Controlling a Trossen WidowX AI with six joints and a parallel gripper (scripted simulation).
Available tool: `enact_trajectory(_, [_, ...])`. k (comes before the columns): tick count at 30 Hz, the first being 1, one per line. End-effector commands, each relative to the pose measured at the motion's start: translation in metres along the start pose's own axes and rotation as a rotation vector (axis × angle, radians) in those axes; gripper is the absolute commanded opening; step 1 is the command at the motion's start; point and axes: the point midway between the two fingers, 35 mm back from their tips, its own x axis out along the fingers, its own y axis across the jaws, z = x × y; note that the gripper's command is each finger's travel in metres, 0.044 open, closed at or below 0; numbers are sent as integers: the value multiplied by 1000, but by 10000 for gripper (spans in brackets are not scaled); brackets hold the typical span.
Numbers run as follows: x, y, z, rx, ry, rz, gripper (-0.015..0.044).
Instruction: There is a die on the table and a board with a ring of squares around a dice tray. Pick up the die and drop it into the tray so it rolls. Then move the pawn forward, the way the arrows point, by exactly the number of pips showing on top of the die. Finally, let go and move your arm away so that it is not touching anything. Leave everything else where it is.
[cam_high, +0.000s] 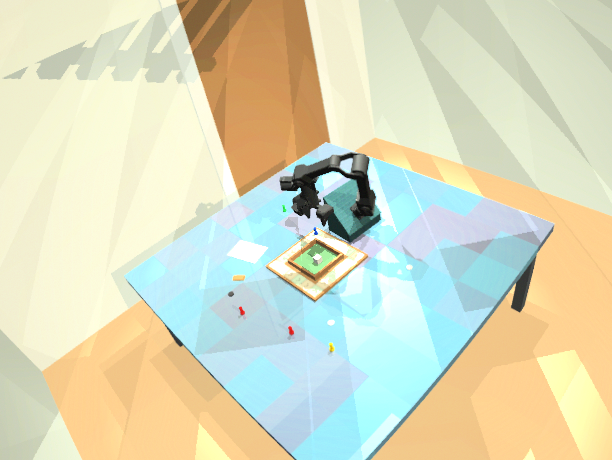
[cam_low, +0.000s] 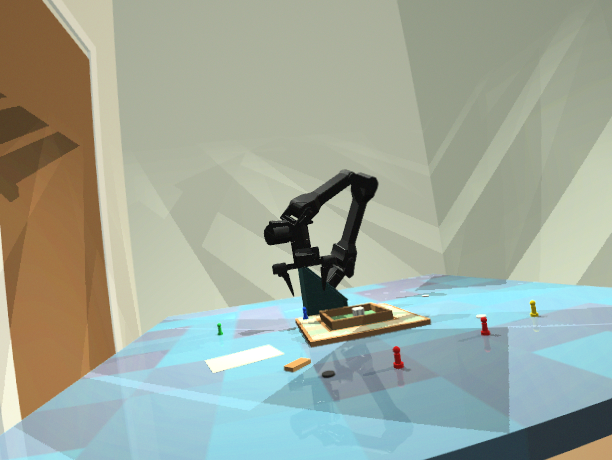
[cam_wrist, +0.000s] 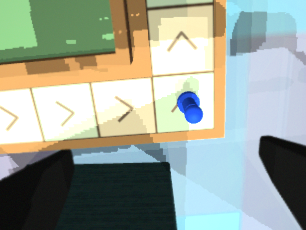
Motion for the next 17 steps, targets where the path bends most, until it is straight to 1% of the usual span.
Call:
enact_trajectory(1, [-29,30,8,-19,-8,-17,440])
enact_trajectory(5, [-59,80,6,-24,-7,-14,440])
enact_trajectory(7, [-66,98,4,-26,-7,-13,440])
enact_trajectory(8, [-67,100,3,-26,-7,-13,440])
enact_trajectory(9, [-61,84,6,-33,-10,-20,440])
enact_trajectory(17, [-61,84,6,-33,-10,-20,440])
